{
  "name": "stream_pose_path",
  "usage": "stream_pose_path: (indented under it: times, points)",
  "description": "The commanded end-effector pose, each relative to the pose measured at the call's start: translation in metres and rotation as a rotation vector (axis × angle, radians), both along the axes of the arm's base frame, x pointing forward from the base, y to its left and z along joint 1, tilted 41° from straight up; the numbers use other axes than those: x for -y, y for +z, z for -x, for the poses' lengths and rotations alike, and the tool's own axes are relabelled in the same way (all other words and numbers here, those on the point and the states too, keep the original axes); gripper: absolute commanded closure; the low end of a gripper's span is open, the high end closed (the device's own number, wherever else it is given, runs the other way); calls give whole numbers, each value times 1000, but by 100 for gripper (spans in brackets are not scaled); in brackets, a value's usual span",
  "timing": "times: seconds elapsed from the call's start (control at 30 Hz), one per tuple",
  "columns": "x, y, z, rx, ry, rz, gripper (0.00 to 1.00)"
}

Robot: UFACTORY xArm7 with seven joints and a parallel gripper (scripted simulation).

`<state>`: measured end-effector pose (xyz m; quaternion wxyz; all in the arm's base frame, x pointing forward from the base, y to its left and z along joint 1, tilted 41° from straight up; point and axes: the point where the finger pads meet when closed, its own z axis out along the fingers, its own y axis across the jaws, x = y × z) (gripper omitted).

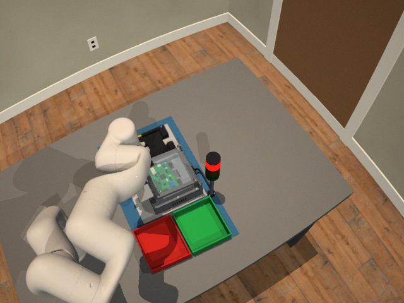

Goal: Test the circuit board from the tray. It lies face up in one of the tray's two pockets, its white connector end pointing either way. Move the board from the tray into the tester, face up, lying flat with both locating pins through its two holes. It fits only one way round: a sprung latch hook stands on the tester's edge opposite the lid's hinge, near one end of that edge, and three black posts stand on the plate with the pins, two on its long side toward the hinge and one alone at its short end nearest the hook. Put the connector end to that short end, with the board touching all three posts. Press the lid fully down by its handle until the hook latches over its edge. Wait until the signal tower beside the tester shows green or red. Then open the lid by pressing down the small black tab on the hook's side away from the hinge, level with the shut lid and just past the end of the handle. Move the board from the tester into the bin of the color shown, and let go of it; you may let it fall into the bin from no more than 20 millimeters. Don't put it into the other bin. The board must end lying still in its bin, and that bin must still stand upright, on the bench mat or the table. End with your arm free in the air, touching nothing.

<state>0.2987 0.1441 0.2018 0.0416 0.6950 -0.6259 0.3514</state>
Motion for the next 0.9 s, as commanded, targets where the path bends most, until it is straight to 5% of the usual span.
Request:
stream_pose_path:
  times: [0.0, 0.87]
  points:
    - [0, -1, -2, 3, 3, -2, 73]
    - [6, -11, -8, 3, 3, -2, 73]
